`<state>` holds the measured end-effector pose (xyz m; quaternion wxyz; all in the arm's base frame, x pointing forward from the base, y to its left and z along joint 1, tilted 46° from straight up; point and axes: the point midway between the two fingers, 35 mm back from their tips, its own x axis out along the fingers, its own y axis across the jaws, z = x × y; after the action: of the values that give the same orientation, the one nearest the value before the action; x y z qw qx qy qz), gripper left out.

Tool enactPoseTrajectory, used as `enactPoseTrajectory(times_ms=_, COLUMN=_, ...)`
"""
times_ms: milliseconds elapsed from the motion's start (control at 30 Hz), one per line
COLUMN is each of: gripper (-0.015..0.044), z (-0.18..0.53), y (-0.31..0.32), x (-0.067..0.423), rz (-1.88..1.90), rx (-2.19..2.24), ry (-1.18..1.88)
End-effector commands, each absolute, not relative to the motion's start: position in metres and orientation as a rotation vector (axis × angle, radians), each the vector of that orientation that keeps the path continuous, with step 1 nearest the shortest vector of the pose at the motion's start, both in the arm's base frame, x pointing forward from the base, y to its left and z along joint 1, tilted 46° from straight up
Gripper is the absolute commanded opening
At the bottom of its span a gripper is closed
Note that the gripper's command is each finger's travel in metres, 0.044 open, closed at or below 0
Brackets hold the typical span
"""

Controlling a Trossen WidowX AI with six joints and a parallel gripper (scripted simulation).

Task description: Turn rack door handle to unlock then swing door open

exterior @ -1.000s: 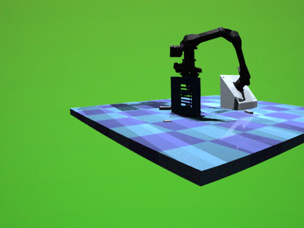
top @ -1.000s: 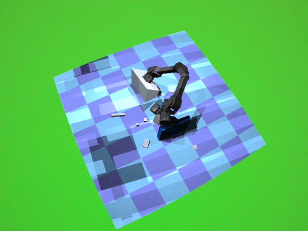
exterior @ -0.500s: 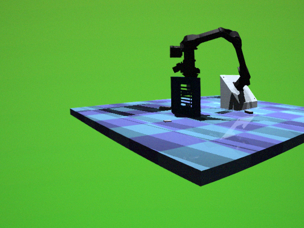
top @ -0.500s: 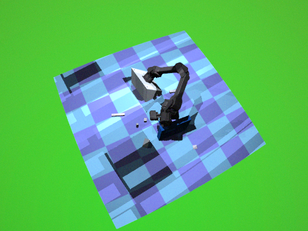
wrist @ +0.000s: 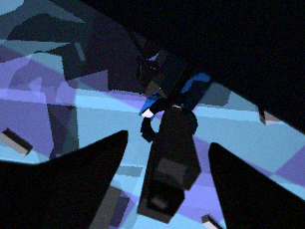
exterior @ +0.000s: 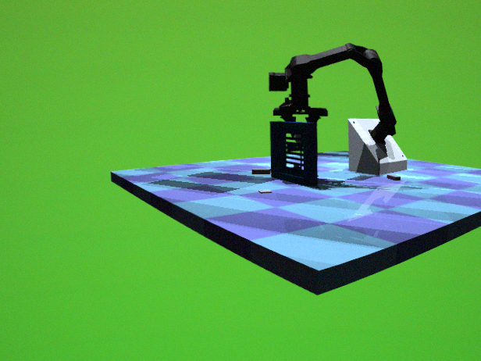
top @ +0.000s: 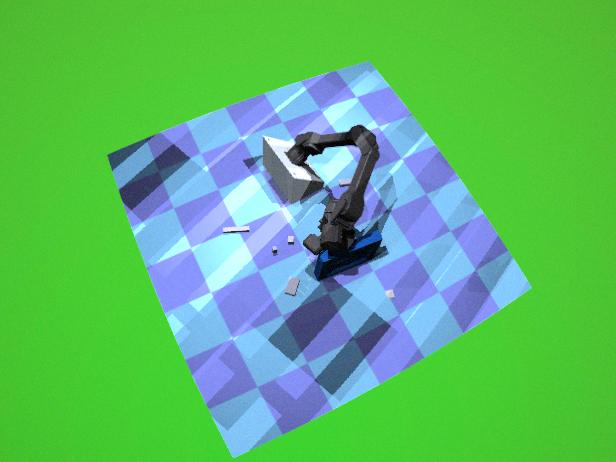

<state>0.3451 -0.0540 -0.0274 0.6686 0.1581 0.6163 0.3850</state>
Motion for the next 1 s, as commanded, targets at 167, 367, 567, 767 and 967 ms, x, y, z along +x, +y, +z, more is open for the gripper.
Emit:
enactPoseTrajectory(times_ms=167, gripper=0.0293, z=-0.0272, y=-0.0532, x=0.3459, rz=1.160, rx=-0.003, ry=1.137)
enactPoseTrajectory(times_ms=367, gripper=0.0293, z=-0.0272, y=-0.0532, x=0.3459, rz=1.319, rx=-0.231, ry=0.955)
enactPoseTrajectory(times_ms=567, gripper=0.0293, z=-0.0272, y=-0.0532, x=0.3459, rz=1.459, rx=-0.459, ry=0.756)
enactPoseTrajectory(times_ms=767, gripper=0.0293, z=-0.0272, y=-0.0532, x=0.3459, rz=1.566, rx=-0.659, ry=0.565)
enactPoseTrajectory(times_ms=967, gripper=0.0293, z=-0.0272, y=-0.0532, x=0.3459, rz=1.569, rx=-0.665, ry=0.559)
